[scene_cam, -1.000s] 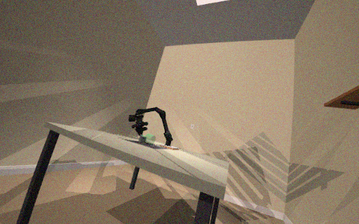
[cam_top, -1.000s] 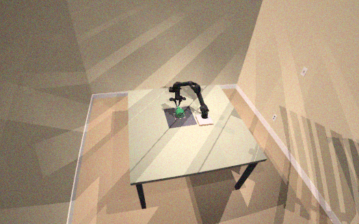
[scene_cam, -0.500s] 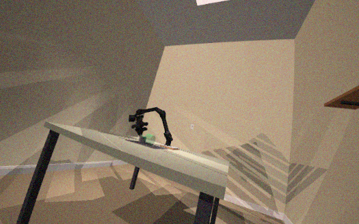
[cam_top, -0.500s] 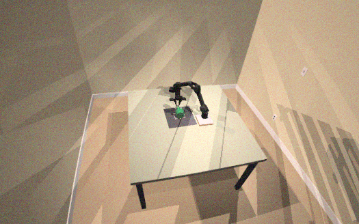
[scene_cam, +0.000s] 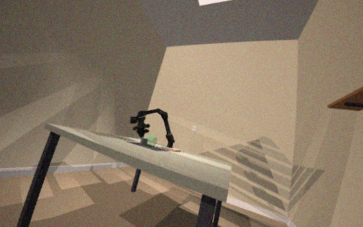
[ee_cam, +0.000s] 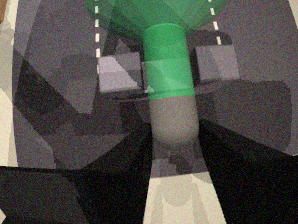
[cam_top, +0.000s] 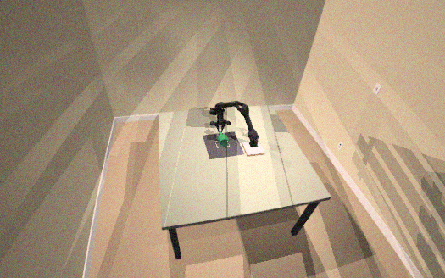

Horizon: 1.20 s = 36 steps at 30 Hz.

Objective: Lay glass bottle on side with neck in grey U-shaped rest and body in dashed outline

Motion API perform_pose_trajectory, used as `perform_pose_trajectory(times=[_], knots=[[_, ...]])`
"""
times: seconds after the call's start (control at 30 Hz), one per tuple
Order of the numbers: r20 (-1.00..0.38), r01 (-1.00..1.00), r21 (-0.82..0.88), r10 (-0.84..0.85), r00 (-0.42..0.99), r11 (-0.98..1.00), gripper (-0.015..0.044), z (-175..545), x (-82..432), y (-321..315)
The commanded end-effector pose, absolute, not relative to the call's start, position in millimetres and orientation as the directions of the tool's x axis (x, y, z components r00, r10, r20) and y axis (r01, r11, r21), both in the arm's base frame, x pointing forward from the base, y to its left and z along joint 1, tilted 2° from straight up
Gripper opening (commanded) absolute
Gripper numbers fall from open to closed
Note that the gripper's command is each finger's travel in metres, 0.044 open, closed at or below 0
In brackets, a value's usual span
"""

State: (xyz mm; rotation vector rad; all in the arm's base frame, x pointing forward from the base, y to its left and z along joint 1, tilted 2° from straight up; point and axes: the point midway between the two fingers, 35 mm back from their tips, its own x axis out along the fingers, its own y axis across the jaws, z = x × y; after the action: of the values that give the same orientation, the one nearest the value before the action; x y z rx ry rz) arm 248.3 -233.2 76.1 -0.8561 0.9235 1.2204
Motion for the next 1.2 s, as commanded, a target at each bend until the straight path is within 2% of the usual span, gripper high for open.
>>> perform_pose_trajectory(times=[0.0, 0.7, 1.1, 1.17], knots=[[-0.918, -0.988, -0.045, 0.384, 0.098, 0.146, 0.0104, 74.6, 249.4, -229.5], [-0.923, -0.988, -0.052, 0.371, 0.103, 0.146, 0.0104, 74.8, 248.1, -233.4], [-0.923, -0.988, -0.052, 0.371, 0.103, 0.146, 0.0419, 74.8, 248.1, -233.4], [-0.935, -0.989, -0.044, 0.344, 0.09, 0.139, 0.044, 78.9, 248.6, -232.1]])
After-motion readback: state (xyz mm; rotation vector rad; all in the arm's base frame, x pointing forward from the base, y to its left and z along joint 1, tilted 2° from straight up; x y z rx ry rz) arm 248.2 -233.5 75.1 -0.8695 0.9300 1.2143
